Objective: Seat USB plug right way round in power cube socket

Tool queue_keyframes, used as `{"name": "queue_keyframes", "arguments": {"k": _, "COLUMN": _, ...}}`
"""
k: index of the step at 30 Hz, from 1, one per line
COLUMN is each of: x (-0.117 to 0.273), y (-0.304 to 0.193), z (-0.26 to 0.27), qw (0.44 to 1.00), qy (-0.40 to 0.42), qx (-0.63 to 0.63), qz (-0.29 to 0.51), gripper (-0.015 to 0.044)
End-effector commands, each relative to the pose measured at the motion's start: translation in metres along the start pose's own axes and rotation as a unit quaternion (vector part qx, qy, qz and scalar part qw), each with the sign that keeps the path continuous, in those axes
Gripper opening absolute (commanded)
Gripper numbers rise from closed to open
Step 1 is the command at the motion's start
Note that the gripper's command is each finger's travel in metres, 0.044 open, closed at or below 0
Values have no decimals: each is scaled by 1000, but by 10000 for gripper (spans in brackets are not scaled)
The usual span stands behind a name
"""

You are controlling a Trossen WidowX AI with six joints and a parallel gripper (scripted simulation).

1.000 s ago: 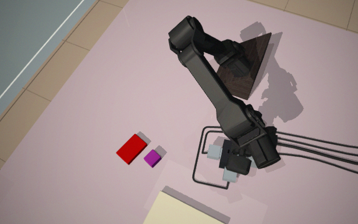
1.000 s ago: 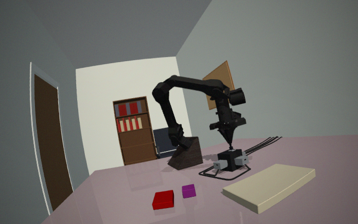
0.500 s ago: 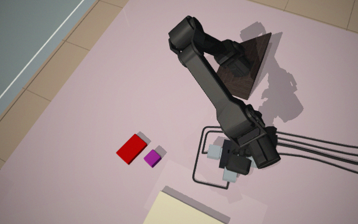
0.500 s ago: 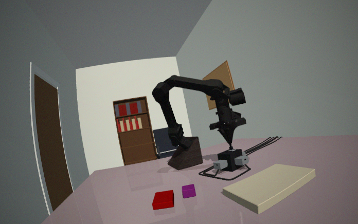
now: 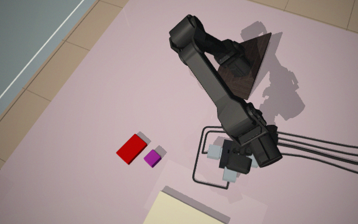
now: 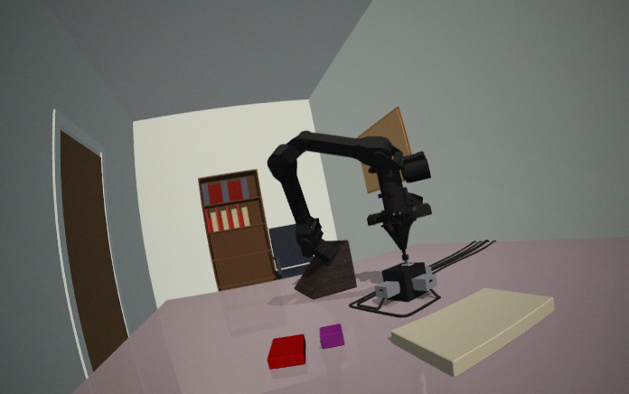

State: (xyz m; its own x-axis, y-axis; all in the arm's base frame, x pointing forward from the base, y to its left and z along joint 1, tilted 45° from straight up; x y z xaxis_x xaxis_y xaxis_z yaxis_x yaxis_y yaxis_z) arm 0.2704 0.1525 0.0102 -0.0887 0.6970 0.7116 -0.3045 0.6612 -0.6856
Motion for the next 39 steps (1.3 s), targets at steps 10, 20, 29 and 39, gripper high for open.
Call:
{"name": "queue_keyframes", "arguments": {"k": 10, "x": 9, "y": 0, "z": 0, "qw": 1000, "qy": 0, "qx": -3, "qz": -4, "gripper": 0}}
{"name": "queue_keyframes", "arguments": {"k": 20, "x": 16, "y": 0, "z": 0, "qw": 1000, "qy": 0, "qx": -3, "qz": -4, "gripper": 0}}
{"name": "queue_keyframes", "arguments": {"k": 29, "x": 22, "y": 0, "z": 0, "qw": 1000, "qy": 0, "qx": -3, "qz": -4, "gripper": 0}}
{"name": "queue_keyframes", "arguments": {"k": 39, "x": 20, "y": 0, "z": 0, "qw": 997, "qy": 0, "qx": -81, "qz": -1, "gripper": 0}}
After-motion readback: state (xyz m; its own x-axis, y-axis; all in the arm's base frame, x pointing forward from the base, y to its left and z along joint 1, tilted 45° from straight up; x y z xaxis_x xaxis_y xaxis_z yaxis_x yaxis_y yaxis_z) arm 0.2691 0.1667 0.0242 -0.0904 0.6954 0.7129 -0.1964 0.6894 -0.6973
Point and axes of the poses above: the point midway between the two fingers, 35 mm back from their tips, its own x axis back along the fingers, its own z axis across the jaws, y = z × x, the point moved 5 cm from there along x, back along the fingers, and after that the axes turned 8 degrees about x, right-handed, at the moved point
